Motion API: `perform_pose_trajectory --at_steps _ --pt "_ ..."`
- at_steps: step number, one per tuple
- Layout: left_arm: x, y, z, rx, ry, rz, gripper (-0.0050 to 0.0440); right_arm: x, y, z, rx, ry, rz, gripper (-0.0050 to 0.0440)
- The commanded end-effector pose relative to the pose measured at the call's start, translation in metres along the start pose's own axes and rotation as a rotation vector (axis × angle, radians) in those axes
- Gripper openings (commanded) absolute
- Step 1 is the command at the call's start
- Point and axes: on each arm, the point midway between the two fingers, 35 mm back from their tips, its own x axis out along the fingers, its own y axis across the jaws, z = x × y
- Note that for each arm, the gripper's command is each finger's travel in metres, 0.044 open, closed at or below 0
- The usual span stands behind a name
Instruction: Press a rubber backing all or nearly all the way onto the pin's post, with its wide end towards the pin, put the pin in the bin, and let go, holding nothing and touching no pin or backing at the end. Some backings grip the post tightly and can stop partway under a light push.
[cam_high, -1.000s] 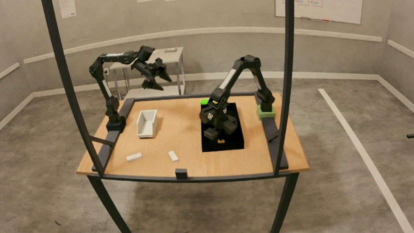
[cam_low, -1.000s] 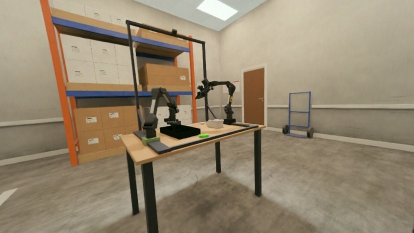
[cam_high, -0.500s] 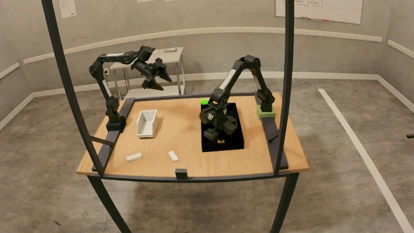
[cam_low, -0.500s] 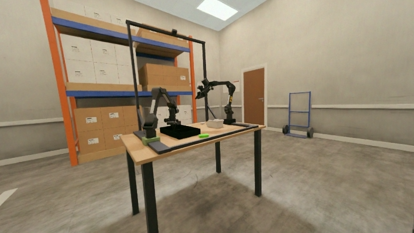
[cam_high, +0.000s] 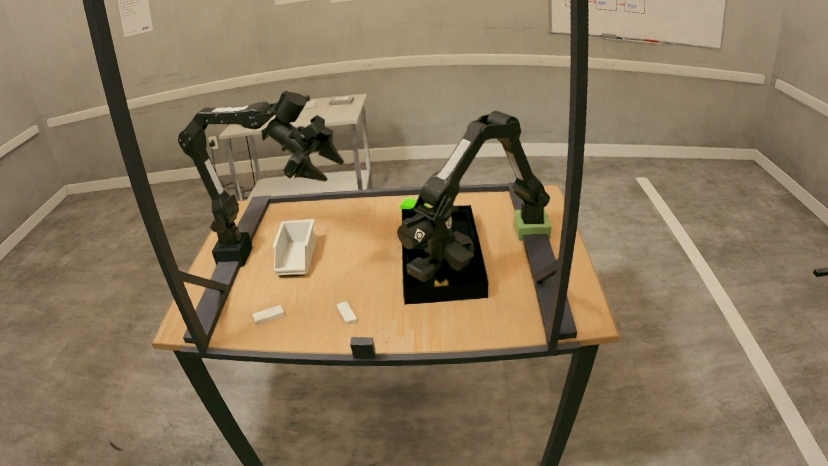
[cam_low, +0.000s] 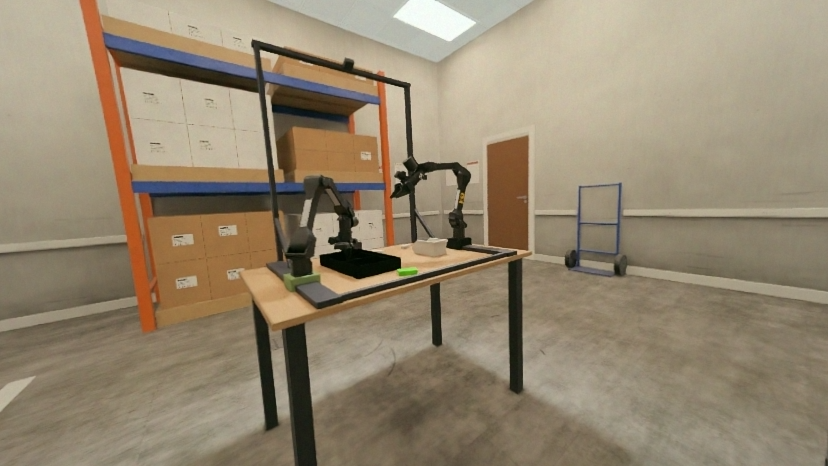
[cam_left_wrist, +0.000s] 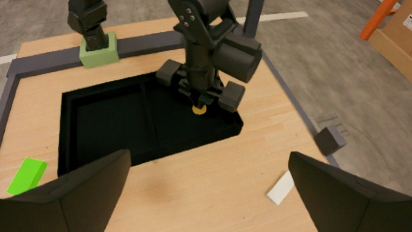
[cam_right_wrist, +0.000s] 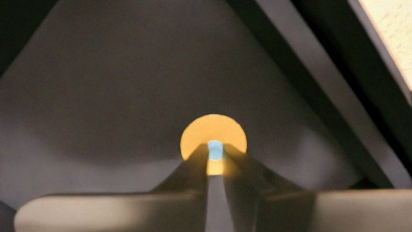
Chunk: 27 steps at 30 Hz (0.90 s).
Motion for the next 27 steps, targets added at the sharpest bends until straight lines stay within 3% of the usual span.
perform_pose_trajectory --at_steps 1,13,17,21,27 --pt "-0.005 0.0 0.006 0.002 -0.021 0.001 0.044 0.018 0.004 0.001 -0.001 -0.01 0.037 -0.005" --pt "-0.005 0.0 0.006 0.002 -0.021 0.001 0.044 0.02 0.005 0.001 -0.001 -0.01 0.039 -0.005" --pt "-0.005 0.0 0.006 0.002 -0.021 0.001 0.044 0.015 -0.003 -0.001 -0.001 -0.017 0.039 -0.005" --pt "-0.005 0.0 0.006 0.002 -0.021 0.001 0.044 -0.005 -0.005 0.0 -0.002 -0.013 0.028 -0.005" --pt "-0.005 0.0 0.006 0.002 -0.021 0.001 0.044 -0.005 -0.005 0.0 -0.002 -0.013 0.028 -0.005"
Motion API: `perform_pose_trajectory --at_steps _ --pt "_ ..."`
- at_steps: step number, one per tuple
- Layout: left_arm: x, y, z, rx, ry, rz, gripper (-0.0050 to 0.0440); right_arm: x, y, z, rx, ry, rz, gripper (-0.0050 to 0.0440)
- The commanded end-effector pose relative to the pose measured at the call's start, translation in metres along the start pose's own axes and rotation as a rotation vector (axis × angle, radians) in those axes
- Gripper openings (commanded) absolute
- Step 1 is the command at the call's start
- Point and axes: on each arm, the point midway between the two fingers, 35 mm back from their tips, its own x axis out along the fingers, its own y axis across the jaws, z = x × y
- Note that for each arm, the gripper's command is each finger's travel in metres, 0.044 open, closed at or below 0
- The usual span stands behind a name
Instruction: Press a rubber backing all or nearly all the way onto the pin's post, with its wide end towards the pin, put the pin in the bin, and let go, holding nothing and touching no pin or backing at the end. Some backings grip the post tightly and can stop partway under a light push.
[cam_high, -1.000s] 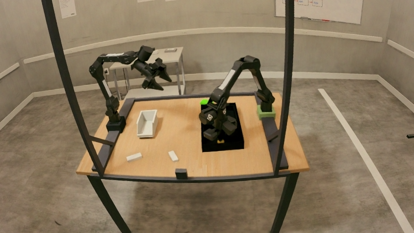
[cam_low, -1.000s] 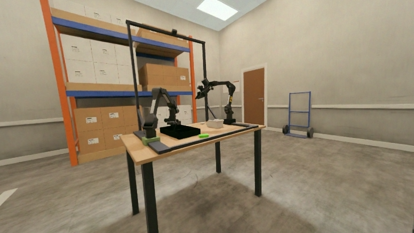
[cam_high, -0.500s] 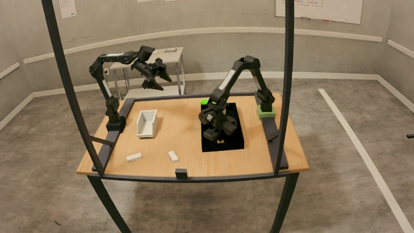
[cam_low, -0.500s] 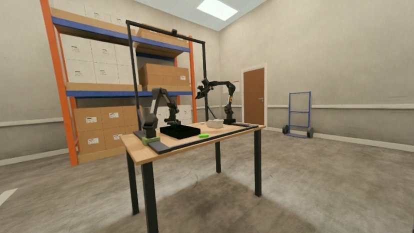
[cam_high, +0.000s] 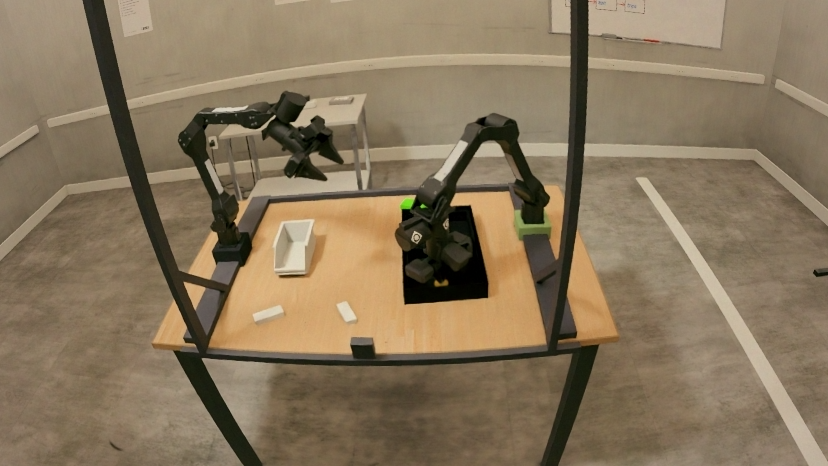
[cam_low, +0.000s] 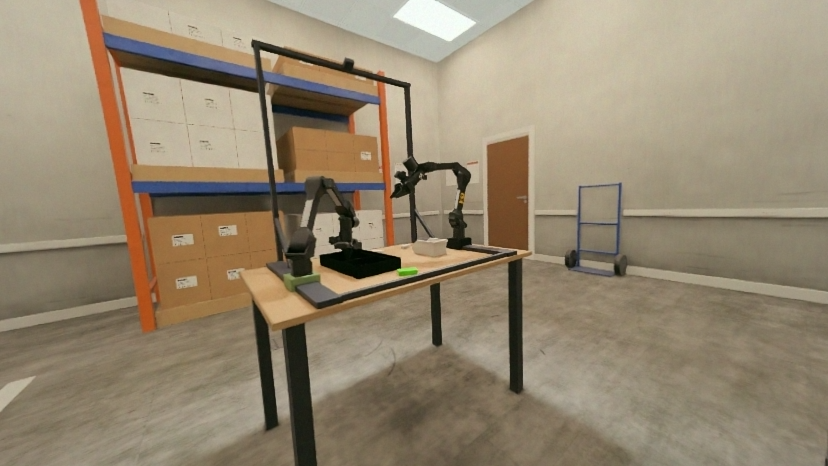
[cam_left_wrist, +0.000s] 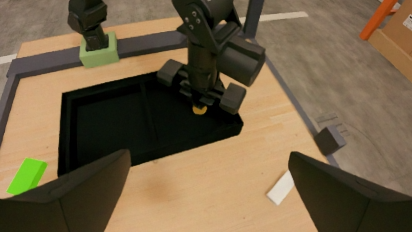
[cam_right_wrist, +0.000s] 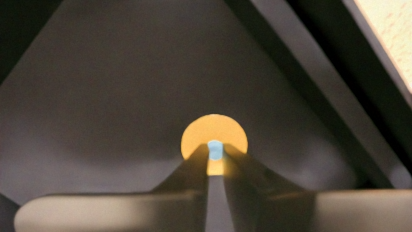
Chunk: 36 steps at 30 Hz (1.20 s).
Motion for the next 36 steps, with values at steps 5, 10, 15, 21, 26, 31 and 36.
perform_pose_trajectory --at_steps 5,10,15,21,26,31,36 --pt "-0.005 0.0 0.006 0.002 -0.021 0.001 0.044 -0.004 -0.001 0.0 -0.002 -0.002 -0.001 -0.005" --pt "-0.005 0.0 0.006 0.002 -0.021 0.001 0.044 -0.004 -0.001 0.0 -0.002 -0.002 -0.002 -0.005" --pt "-0.005 0.0 0.006 0.002 -0.021 0.001 0.044 -0.005 0.002 0.0 0.001 0.003 -0.025 -0.005" --pt "-0.005 0.0 0.006 0.002 -0.021 0.001 0.044 -0.005 0.002 0.001 0.0 0.007 -0.047 -0.005" --pt "-0.005 0.0 0.006 0.002 -0.021 0.001 0.044 0.007 0.005 0.001 0.0 0.003 -0.02 -0.005" --pt "-0.005 0.0 0.006 0.002 -0.021 0.001 0.044 0.008 0.005 0.001 0.0 0.003 -0.02 -0.005" --pt "-0.005 0.0 0.006 0.002 -0.021 0.001 0.044 0.01 0.005 0.001 0.0 0.003 -0.02 -0.005"
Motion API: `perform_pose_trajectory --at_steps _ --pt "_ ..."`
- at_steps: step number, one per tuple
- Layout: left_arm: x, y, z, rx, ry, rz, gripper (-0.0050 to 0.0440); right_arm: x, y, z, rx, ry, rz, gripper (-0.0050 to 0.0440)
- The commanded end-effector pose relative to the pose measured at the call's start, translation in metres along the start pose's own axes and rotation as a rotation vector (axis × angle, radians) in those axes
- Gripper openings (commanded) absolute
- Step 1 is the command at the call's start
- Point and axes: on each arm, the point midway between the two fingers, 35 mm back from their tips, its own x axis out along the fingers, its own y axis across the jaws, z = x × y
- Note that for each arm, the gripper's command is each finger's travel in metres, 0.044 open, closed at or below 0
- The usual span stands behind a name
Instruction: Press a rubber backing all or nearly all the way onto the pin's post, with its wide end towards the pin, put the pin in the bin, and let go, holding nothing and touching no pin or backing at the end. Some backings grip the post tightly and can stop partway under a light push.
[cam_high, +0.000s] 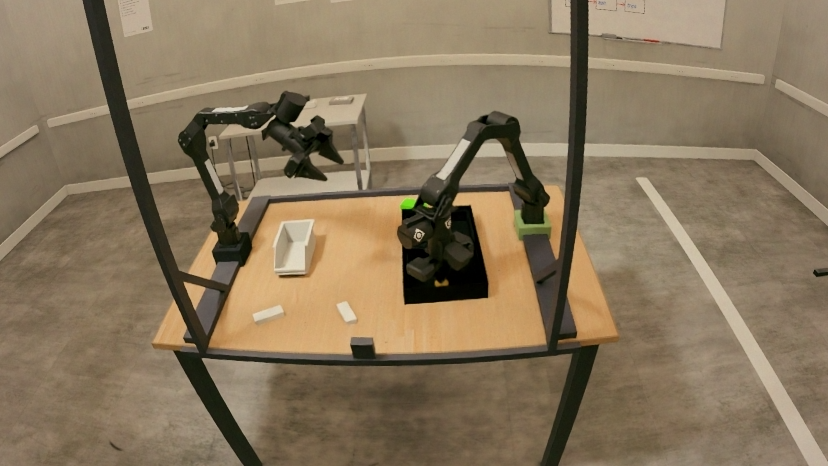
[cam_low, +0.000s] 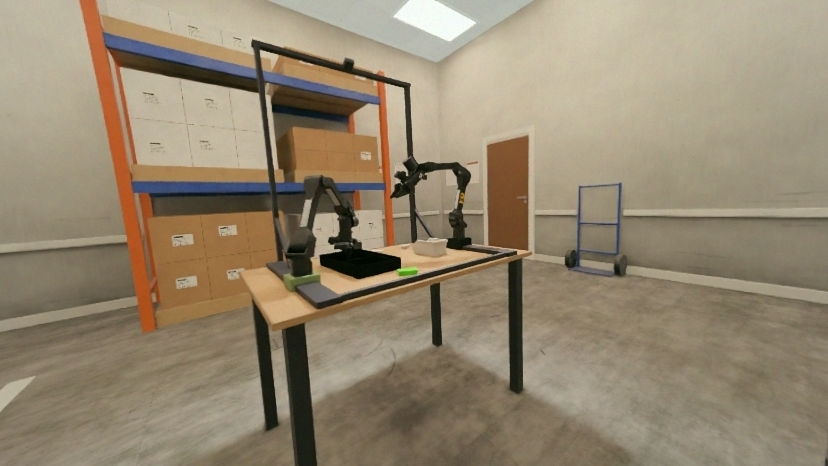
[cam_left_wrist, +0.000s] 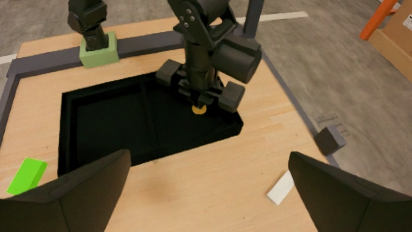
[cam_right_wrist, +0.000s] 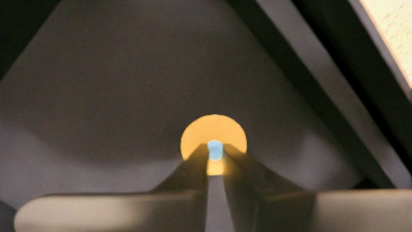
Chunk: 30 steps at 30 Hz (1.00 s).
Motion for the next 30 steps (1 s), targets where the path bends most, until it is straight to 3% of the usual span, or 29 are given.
perform_pose_trajectory --at_steps 1,30 --pt "-0.005 0.0 0.006 0.002 -0.021 0.001 0.044 0.01 0.003 0.001 0.0 -0.001 0.012 -0.005" --pt "-0.005 0.0 0.006 0.002 -0.021 0.001 0.044 0.017 -0.001 0.0 0.001 0.007 0.011 -0.005"
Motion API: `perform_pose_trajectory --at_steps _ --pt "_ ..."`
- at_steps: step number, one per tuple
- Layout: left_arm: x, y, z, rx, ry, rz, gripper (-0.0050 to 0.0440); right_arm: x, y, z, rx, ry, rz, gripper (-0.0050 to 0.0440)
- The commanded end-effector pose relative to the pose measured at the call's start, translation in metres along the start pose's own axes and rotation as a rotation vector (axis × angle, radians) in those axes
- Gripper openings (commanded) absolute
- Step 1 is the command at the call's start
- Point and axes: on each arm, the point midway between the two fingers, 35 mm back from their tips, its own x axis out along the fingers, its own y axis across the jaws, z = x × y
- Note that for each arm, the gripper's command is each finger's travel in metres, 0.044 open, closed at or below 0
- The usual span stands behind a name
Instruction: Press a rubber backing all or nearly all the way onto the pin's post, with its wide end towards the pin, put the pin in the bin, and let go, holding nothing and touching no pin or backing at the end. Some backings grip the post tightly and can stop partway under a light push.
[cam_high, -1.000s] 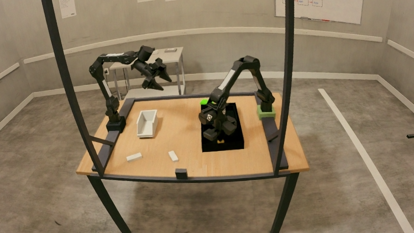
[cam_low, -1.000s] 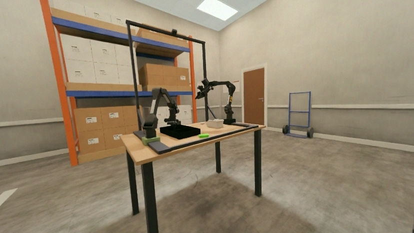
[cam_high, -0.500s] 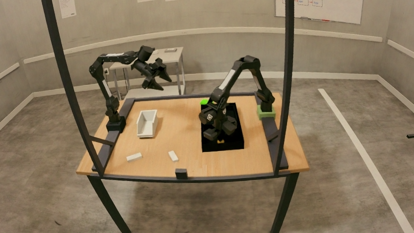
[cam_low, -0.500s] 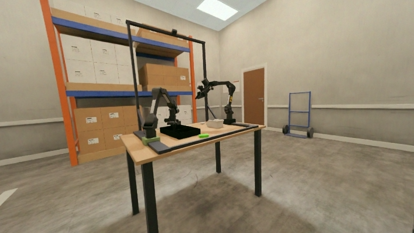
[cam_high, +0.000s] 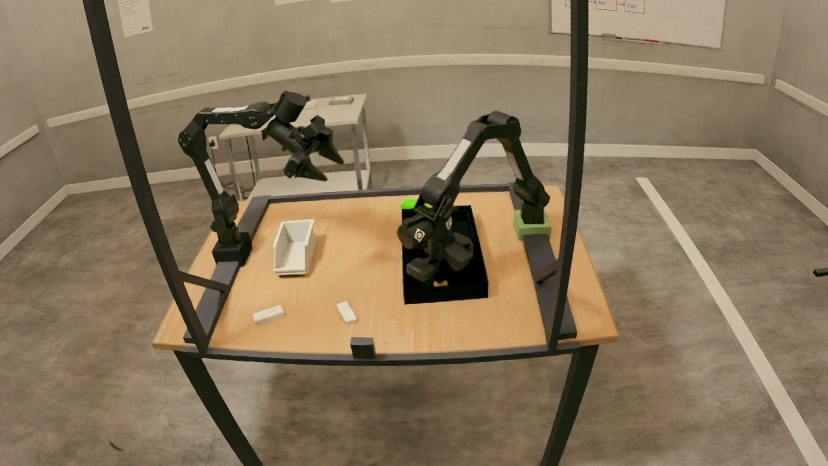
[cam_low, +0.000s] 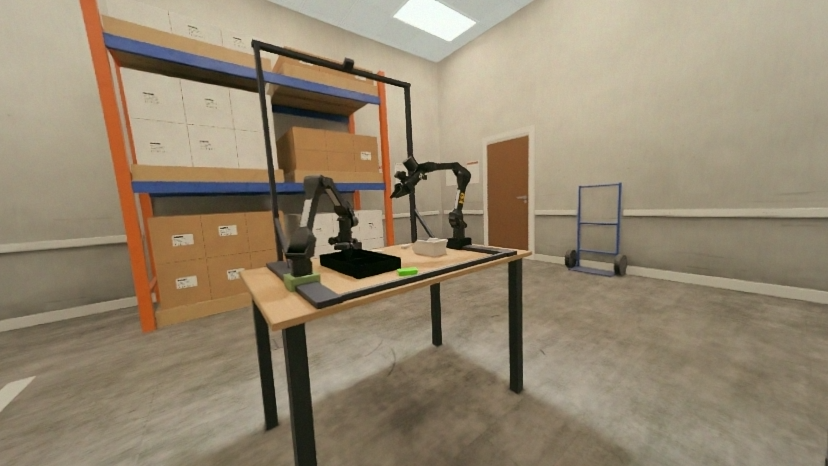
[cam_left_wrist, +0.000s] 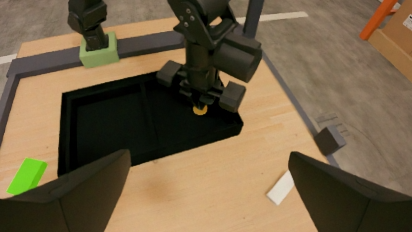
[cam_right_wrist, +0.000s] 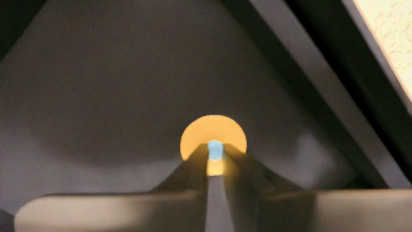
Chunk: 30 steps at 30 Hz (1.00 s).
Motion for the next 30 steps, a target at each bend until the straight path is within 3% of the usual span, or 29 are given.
perform_pose_trajectory --at_steps 1,9,14,30 --pt "-0.005 0.0 0.006 0.002 -0.021 0.001 0.044 0.016 0.002 0.001 0.0 -0.003 0.03 -0.005" --pt "-0.005 0.0 0.006 0.002 -0.021 0.001 0.044 0.016 0.0 0.0 0.0 -0.007 0.049 -0.005" --pt "-0.005 0.0 0.006 0.002 -0.021 0.001 0.044 -0.001 -0.007 0.0 0.0 -0.012 0.05 -0.005" --pt "-0.005 0.0 0.006 0.002 -0.021 0.001 0.044 0.001 -0.004 0.0 0.0 -0.01 0.059 -0.005"
